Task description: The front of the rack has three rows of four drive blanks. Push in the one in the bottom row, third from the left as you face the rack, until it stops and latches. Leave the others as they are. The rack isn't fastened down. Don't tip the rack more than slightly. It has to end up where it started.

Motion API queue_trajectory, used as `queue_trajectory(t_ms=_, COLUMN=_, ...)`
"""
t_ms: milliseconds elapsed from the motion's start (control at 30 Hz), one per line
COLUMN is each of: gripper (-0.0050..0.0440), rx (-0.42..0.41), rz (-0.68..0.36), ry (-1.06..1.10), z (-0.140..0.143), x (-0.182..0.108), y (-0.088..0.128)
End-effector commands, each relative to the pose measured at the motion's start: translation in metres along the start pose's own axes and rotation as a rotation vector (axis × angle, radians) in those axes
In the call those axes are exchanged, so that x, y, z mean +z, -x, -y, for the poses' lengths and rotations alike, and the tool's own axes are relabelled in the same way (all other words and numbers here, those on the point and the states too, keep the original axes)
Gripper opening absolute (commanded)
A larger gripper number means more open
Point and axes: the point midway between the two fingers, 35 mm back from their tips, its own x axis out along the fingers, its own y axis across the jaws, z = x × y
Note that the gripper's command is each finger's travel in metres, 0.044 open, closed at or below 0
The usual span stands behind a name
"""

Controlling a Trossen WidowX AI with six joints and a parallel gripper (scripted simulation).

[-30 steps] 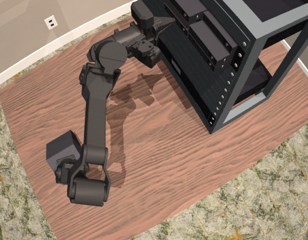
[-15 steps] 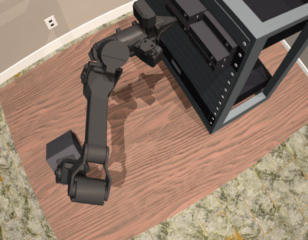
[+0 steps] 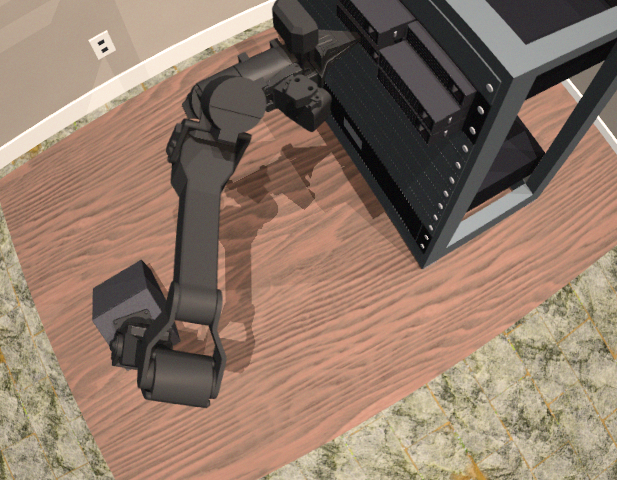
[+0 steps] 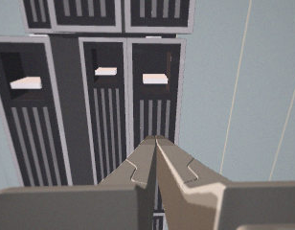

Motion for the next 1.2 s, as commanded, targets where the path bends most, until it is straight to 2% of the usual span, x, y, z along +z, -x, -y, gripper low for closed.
queue_trajectory(t_ms=0, gripper=-0.005, rx=0.015, rz=0.003, ry=-0.017, z=-0.0074, x=0.0027, y=-0.011)
queue_trajectory(t_ms=1167, gripper=-0.005, rx=0.015, rz=0.003, ry=-0.017, z=-0.0085, x=0.0028, y=-0.0202)
